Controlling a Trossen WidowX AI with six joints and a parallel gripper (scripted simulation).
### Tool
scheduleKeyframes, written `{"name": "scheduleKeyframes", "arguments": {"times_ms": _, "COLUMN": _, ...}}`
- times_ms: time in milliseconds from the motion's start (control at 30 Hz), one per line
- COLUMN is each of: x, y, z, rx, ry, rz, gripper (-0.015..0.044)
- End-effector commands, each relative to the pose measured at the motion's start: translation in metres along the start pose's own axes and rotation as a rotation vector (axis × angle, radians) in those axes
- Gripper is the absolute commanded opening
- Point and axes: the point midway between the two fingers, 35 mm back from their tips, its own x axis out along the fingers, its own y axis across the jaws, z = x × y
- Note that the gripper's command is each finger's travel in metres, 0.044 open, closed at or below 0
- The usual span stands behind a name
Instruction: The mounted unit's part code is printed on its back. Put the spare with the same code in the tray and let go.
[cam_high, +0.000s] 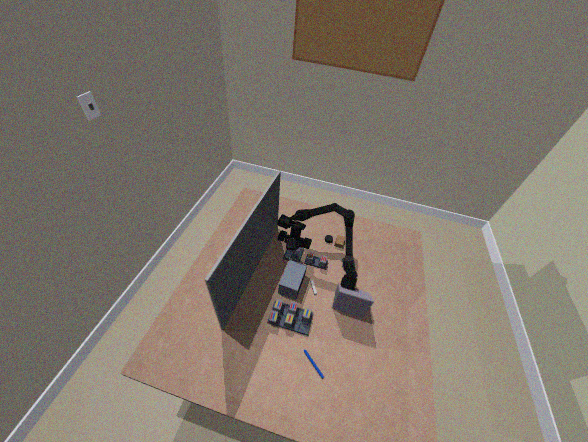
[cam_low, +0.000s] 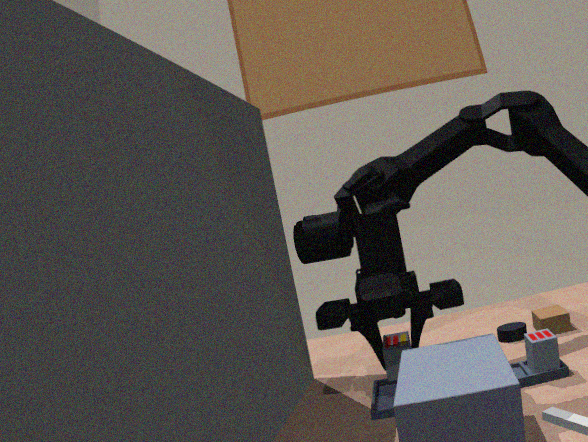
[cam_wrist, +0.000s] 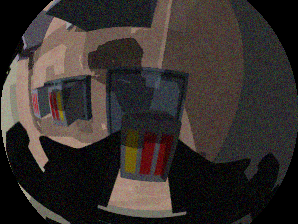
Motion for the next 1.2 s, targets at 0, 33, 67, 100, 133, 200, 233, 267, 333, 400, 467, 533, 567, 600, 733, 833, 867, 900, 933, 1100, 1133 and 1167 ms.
{"name": "scheduleKeyframes", "arguments": {"times_ms": 0, "x": 0.005, "y": 0.002, "z": 0.000, "rx": -0.006, "ry": 0.005, "rz": 0.003, "gripper": 0.0000}}
{"name": "scheduleKeyframes", "arguments": {"times_ms": 33, "x": 0.005, "y": 0.002, "z": -0.001, "rx": -0.006, "ry": 0.005, "rz": 0.004, "gripper": 0.0000}}
{"name": "scheduleKeyframes", "arguments": {"times_ms": 67, "x": 0.006, "y": 0.002, "z": -0.001, "rx": -0.006, "ry": 0.005, "rz": 0.004, "gripper": 0.0000}}
{"name": "scheduleKeyframes", "arguments": {"times_ms": 100, "x": 0.007, "y": 0.002, "z": -0.001, "rx": -0.006, "ry": 0.006, "rz": 0.004, "gripper": 0.0000}}
{"name": "scheduleKeyframes", "arguments": {"times_ms": 133, "x": 0.008, "y": 0.003, "z": -0.001, "rx": -0.006, "ry": 0.006, "rz": 0.004, "gripper": 0.0000}}
{"name": "scheduleKeyframes", "arguments": {"times_ms": 200, "x": 0.010, "y": 0.003, "z": -0.001, "rx": -0.006, "ry": 0.006, "rz": 0.005, "gripper": 0.0000}}
{"name": "scheduleKeyframes", "arguments": {"times_ms": 233, "x": 0.011, "y": 0.003, "z": -0.001, "rx": -0.006, "ry": 0.007, "rz": 0.005, "gripper": 0.0000}}
{"name": "scheduleKeyframes", "arguments": {"times_ms": 267, "x": 0.011, "y": 0.003, "z": -0.001, "rx": -0.006, "ry": 0.007, "rz": 0.005, "gripper": 0.0000}}
{"name": "scheduleKeyframes", "arguments": {"times_ms": 333, "x": 0.013, "y": 0.004, "z": -0.001, "rx": -0.006, "ry": 0.007, "rz": 0.006, "gripper": 0.0000}}
{"name": "scheduleKeyframes", "arguments": {"times_ms": 400, "x": 0.015, "y": 0.004, "z": -0.001, "rx": -0.007, "ry": 0.008, "rz": 0.006, "gripper": 0.0000}}
{"name": "scheduleKeyframes", "arguments": {"times_ms": 467, "x": 0.016, "y": 0.005, "z": -0.001, "rx": -0.007, "ry": 0.008, "rz": 0.007, "gripper": 0.0000}}
{"name": "scheduleKeyframes", "arguments": {"times_ms": 533, "x": 0.018, "y": 0.005, "z": -0.002, "rx": -0.007, "ry": 0.009, "rz": 0.007, "gripper": 0.0000}}
{"name": "scheduleKeyframes", "arguments": {"times_ms": 567, "x": 0.019, "y": 0.005, "z": -0.002, "rx": -0.007, "ry": 0.009, "rz": 0.007, "gripper": 0.0000}}
{"name": "scheduleKeyframes", "arguments": {"times_ms": 600, "x": 0.020, "y": 0.006, "z": -0.002, "rx": -0.007, "ry": 0.009, "rz": 0.008, "gripper": 0.0000}}
{"name": "scheduleKeyframes", "arguments": {"times_ms": 733, "x": 0.018, "y": 0.004, "z": -0.001, "rx": -0.001, "ry": 0.005, "rz": 0.005, "gripper": 0.0053}}
{"name": "scheduleKeyframes", "arguments": {"times_ms": 833, "x": 0.018, "y": 0.004, "z": -0.001, "rx": -0.001, "ry": 0.005, "rz": 0.005, "gripper": 0.0131}}
{"name": "scheduleKeyframes", "arguments": {"times_ms": 867, "x": 0.018, "y": 0.004, "z": -0.001, "rx": -0.001, "ry": 0.005, "rz": 0.005, "gripper": 0.0157}}
{"name": "scheduleKeyframes", "arguments": {"times_ms": 900, "x": 0.018, "y": 0.004, "z": -0.001, "rx": -0.001, "ry": 0.005, "rz": 0.005, "gripper": 0.0184}}
{"name": "scheduleKeyframes", "arguments": {"times_ms": 933, "x": 0.018, "y": 0.004, "z": -0.001, "rx": -0.001, "ry": 0.005, "rz": 0.005, "gripper": 0.0210}}
{"name": "scheduleKeyframes", "arguments": {"times_ms": 1100, "x": 0.018, "y": 0.004, "z": -0.001, "rx": -0.001, "ry": 0.005, "rz": 0.005, "gripper": 0.0341}}
{"name": "scheduleKeyframes", "arguments": {"times_ms": 1133, "x": 0.018, "y": 0.004, "z": -0.001, "rx": -0.001, "ry": 0.005, "rz": 0.005, "gripper": 0.0368}}
{"name": "scheduleKeyframes", "arguments": {"times_ms": 1167, "x": 0.018, "y": 0.004, "z": -0.001, "rx": -0.001, "ry": 0.005, "rz": 0.005, "gripper": 0.0394}}
